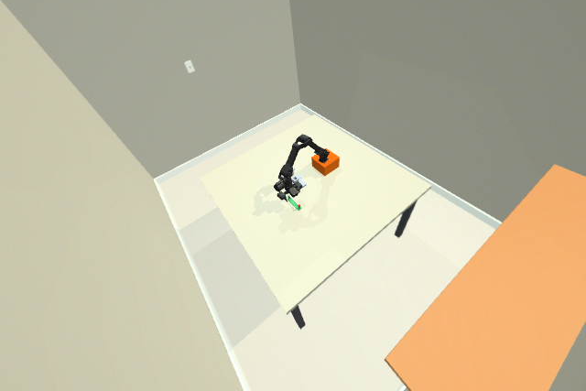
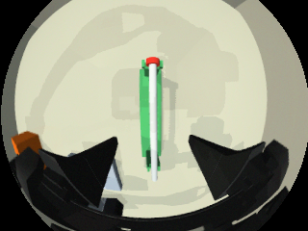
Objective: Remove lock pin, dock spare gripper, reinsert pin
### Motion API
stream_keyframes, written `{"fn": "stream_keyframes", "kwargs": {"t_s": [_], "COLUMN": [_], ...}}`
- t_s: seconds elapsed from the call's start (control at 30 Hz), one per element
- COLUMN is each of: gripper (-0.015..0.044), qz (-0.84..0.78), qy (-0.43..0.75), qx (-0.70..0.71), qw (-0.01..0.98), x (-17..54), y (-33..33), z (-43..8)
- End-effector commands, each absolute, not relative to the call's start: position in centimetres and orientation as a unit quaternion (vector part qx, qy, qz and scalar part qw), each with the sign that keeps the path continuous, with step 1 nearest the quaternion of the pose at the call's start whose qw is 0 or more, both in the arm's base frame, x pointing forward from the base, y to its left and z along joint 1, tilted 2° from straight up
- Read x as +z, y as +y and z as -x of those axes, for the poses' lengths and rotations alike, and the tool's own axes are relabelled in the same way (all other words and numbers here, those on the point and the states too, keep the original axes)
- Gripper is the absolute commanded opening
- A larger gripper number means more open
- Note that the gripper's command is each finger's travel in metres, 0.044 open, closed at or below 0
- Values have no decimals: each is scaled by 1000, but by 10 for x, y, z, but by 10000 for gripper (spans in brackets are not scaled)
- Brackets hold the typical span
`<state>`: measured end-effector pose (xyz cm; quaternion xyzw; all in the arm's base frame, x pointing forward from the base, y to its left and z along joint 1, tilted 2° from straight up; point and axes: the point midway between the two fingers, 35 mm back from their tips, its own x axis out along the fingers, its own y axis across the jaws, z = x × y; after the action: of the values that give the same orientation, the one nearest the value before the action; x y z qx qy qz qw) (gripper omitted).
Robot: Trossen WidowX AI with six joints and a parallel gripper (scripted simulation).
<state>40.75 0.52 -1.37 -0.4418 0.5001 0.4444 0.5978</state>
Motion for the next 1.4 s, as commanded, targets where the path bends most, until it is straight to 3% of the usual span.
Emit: {"fn": "stream_keyframes", "kwargs": {"t_s": [0.0, 1.07, 1.37], "gripper": [440, 440, 440], "qz": [442, 444, 444], "qy": [500, 498, 497], "qx": [444, 445, 445], "qw": [598, 598, 598], "x": [-3, 58, 114], "y": [6, 7, 9], "z": [-407, -406, -404]}}
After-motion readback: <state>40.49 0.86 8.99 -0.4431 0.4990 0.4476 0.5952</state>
